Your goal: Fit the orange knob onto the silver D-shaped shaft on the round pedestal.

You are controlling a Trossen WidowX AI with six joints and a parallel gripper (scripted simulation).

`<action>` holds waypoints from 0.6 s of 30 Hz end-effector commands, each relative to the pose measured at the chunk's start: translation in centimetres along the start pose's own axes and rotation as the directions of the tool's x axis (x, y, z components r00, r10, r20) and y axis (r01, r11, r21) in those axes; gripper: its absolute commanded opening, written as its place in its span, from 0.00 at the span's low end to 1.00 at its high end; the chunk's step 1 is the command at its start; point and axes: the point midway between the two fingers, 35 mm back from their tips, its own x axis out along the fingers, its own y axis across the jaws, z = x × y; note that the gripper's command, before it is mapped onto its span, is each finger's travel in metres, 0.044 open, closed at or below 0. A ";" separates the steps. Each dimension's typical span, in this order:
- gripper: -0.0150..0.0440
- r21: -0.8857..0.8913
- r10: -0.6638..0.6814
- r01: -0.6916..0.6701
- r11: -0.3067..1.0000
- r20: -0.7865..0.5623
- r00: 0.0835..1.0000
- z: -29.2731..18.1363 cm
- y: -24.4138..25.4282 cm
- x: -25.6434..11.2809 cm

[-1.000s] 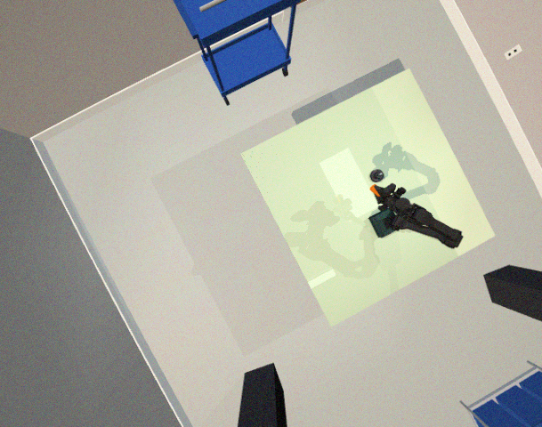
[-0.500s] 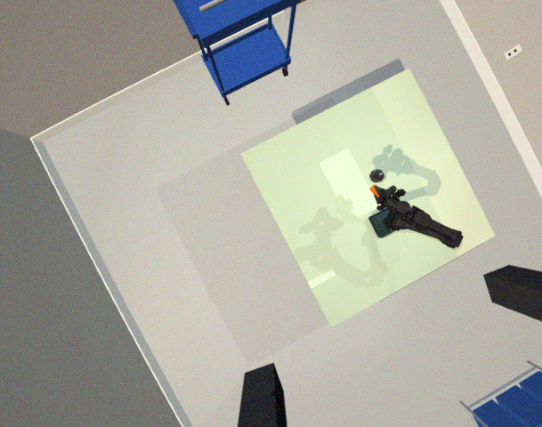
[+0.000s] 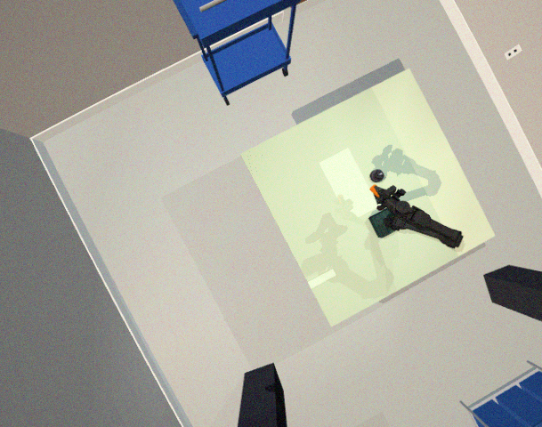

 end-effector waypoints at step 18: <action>0.25 0.005 -0.018 0.018 1.000 -0.003 1.000 0.0 -0.2 0.3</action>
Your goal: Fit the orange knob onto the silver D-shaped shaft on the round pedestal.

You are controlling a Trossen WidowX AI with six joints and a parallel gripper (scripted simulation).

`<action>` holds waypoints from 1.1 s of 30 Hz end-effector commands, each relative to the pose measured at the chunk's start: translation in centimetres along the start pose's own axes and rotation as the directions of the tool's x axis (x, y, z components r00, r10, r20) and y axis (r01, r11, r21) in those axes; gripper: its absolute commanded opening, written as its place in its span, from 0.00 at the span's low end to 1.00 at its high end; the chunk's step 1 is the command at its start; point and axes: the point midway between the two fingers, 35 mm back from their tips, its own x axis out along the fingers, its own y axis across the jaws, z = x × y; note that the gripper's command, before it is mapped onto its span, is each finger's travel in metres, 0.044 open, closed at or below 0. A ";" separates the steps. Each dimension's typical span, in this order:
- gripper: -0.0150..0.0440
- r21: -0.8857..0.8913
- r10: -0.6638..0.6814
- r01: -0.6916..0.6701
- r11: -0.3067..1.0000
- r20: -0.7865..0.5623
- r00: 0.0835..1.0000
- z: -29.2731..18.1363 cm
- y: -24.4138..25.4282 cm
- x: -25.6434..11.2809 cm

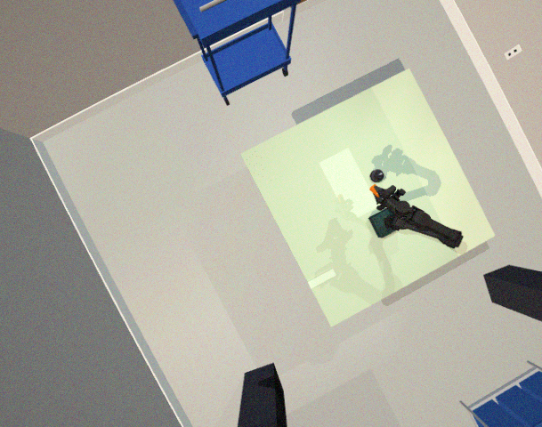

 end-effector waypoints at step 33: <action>0.25 -0.007 -0.635 0.635 0.772 0.002 0.772 0.0 -3.7 4.6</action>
